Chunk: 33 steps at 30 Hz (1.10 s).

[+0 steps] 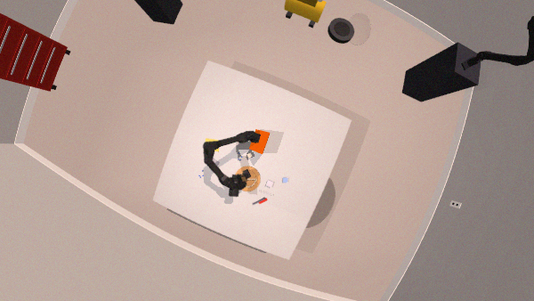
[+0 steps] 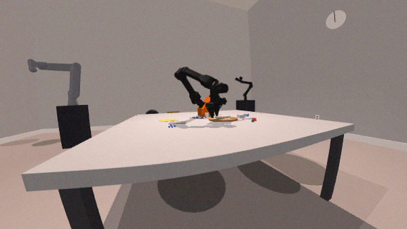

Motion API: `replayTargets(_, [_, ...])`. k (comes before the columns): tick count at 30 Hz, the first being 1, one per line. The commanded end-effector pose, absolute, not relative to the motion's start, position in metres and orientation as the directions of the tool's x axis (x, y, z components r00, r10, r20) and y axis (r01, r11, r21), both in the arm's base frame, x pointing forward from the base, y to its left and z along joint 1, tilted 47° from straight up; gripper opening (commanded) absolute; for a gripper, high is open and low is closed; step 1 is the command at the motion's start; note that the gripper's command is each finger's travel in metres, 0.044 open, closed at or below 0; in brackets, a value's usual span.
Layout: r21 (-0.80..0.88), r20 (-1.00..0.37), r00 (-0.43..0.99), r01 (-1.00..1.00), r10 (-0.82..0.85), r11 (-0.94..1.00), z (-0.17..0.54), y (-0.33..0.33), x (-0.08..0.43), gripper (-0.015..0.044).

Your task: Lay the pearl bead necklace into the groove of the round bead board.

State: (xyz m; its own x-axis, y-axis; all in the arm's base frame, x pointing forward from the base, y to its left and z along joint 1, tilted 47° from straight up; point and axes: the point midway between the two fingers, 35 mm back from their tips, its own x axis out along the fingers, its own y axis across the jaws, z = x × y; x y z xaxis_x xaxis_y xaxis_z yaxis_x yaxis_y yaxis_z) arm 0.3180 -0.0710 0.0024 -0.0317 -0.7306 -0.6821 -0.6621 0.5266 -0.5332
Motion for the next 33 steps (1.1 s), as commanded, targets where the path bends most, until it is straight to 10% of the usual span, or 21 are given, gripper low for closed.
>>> replayTargets(1, [-0.536, -0.679, -0.032, -0.661, -0.734, 0.525, 0.003, -0.072, 0.318, 0.044])
replayTargets(7, [-0.536, -0.679, -0.032, -0.661, -0.734, 0.525, 0.003, -0.072, 0.318, 0.044])
replayTargets(19, [-0.719, -0.681, -0.032, 0.217, -0.732, 0.66, 0.011, -0.052, 0.306, 0.0125])
replayTargets(26, [-0.51, -0.681, -0.033, 0.738, -0.732, 0.441, 0.016, -0.041, 0.298, 0.012])
replayTargets(33, [-0.479, -0.681, -0.033, 0.777, -0.732, 0.41, 0.017, -0.04, 0.297, 0.012])
